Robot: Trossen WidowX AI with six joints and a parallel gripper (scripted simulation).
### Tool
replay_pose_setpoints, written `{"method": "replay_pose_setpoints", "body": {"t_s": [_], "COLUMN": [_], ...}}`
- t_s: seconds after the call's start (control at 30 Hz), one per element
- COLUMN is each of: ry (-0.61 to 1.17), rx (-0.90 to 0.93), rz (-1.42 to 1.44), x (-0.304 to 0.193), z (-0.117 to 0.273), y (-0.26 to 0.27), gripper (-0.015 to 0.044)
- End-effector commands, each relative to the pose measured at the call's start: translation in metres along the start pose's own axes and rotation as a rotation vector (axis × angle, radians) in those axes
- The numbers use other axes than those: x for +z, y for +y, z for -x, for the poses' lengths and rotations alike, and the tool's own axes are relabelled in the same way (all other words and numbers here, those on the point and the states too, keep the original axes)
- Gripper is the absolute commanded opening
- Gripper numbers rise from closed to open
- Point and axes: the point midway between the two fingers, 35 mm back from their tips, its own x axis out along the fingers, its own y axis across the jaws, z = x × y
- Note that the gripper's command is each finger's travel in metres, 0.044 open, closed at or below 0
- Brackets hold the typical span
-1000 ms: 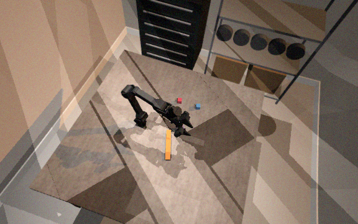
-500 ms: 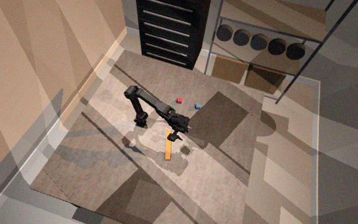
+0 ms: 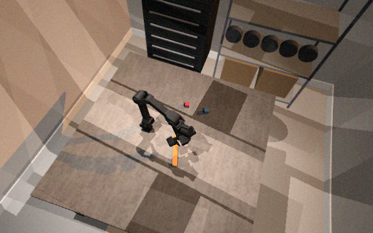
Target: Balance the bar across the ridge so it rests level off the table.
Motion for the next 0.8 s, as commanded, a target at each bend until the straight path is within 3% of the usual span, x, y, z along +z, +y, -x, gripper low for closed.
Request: {"method": "replay_pose_setpoints", "body": {"t_s": [0.0, 0.33, 0.77], "ry": [0.085, 0.214, 0.216], "rx": [-0.081, -0.258, -0.261], "rz": [-0.152, -0.441, -0.446], "x": [-0.014, -0.041, -0.043], "z": [-0.008, -0.013, -0.023], "y": [-0.014, -0.039, -0.041], "gripper": [0.0315, 0.0315, 0.0315]}}
